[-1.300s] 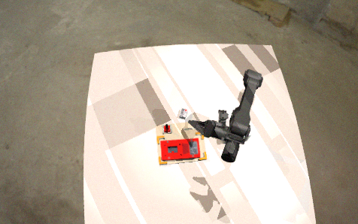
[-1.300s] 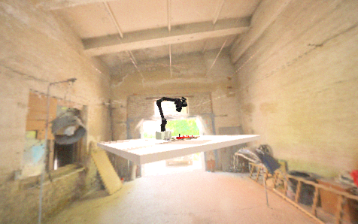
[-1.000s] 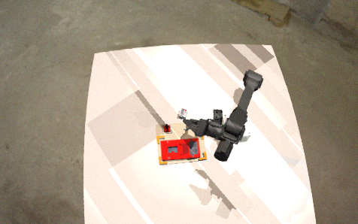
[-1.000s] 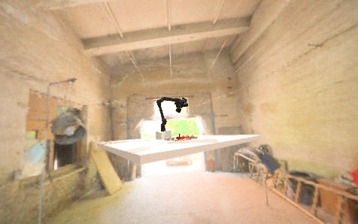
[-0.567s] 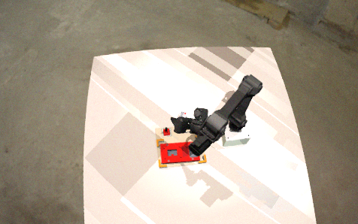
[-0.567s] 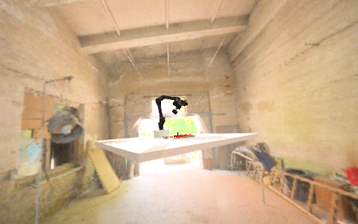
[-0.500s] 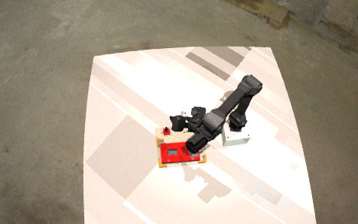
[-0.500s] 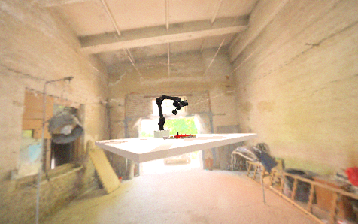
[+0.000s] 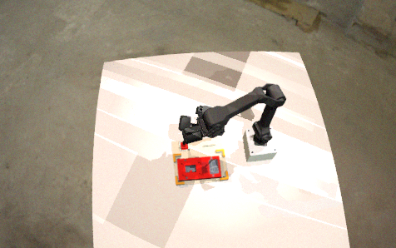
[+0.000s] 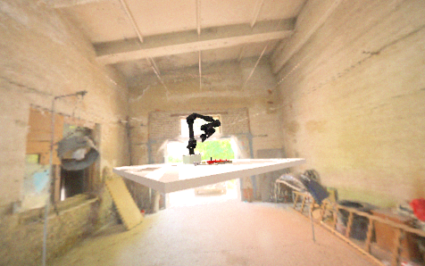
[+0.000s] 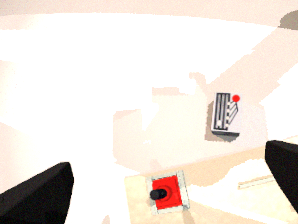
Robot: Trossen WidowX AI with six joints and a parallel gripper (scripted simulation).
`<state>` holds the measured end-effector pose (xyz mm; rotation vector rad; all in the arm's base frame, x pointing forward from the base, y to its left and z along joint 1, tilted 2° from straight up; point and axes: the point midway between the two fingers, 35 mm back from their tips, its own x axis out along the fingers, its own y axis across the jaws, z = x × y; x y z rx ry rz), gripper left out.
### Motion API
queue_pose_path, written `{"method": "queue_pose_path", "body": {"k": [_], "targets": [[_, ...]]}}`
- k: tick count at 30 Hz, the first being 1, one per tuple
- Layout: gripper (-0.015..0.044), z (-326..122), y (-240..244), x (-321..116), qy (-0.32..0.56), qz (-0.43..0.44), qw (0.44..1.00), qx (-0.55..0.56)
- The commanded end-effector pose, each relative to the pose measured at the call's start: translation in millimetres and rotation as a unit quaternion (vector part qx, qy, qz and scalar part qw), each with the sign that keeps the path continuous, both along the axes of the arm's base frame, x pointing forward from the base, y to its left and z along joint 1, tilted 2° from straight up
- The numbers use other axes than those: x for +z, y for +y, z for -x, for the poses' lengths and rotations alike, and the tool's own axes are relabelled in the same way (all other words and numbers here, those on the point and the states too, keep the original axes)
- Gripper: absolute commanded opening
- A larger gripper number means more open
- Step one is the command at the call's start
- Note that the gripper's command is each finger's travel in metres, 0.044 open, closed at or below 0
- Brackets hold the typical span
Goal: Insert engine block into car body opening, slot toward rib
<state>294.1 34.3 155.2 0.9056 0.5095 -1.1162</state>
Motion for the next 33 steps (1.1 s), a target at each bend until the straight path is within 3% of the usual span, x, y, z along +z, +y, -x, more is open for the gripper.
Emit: {"method": "queue_pose_path", "body": {"k": [1, 20, 27, 31, 33], "targets": [[0.044, -2.0, -18.2, -18.6, 0.049, -0.037, 0.998, -0.018], [0.044, 9.5, -95.9, -81.1, 0.156, -0.276, 0.946, -0.068], [0.044, 9.3, -96.9, -85.9, 0.155, -0.286, 0.943, -0.069], [0.044, 6.9, -98.9, -134.3, 0.155, -0.286, 0.943, -0.069], [0.044, 7.0, -98.9, -137.3, 0.155, -0.286, 0.943, -0.069]]}}
